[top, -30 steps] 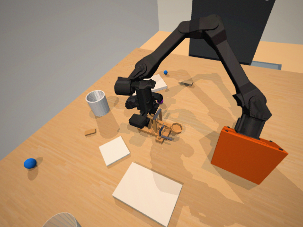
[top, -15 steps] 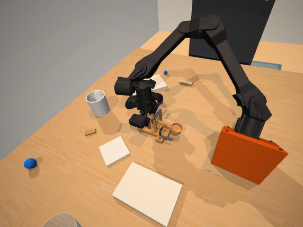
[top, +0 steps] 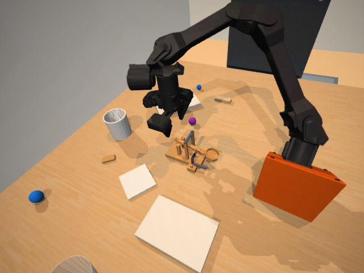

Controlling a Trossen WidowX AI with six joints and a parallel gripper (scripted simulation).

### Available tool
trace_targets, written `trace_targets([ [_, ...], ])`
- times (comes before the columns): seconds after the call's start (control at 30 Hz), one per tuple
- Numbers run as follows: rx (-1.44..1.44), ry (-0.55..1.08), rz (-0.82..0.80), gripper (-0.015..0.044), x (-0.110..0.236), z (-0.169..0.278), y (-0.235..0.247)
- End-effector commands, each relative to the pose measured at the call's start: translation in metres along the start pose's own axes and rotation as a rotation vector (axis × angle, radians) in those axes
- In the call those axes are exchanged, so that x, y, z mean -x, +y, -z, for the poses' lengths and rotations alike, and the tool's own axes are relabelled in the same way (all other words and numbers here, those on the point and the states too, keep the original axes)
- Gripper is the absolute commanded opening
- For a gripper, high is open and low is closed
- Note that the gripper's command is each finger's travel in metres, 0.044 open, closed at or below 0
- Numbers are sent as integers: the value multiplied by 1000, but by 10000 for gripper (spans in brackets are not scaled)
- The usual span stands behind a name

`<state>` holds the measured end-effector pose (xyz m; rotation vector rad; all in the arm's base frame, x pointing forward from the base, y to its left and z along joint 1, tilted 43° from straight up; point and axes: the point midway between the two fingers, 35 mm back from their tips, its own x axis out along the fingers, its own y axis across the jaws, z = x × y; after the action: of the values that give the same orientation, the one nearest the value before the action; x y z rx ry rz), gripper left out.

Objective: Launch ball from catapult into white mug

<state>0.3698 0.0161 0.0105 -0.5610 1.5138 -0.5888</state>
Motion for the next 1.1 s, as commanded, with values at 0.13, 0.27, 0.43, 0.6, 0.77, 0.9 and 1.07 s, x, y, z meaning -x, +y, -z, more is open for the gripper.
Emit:
trace_targets([
  [0.13, 3, 10, 5, 440, 1, 4, -2],
  [0.27, 4, 9, 5, 440, -21, 4, -3],
  [0.43, 3, 9, 7, 440, -44, 5, -3],
  [0.6, 3, 9, 7, 440, -48, 5, -3],
  [0.77, 3, 9, 7, 440, -56, 5, -3],
  [0.9, 3, 9, 7, 440, -63, 5, -3],
  [1.07, 3, 9, 7, 440, -71, 5, -3],
])
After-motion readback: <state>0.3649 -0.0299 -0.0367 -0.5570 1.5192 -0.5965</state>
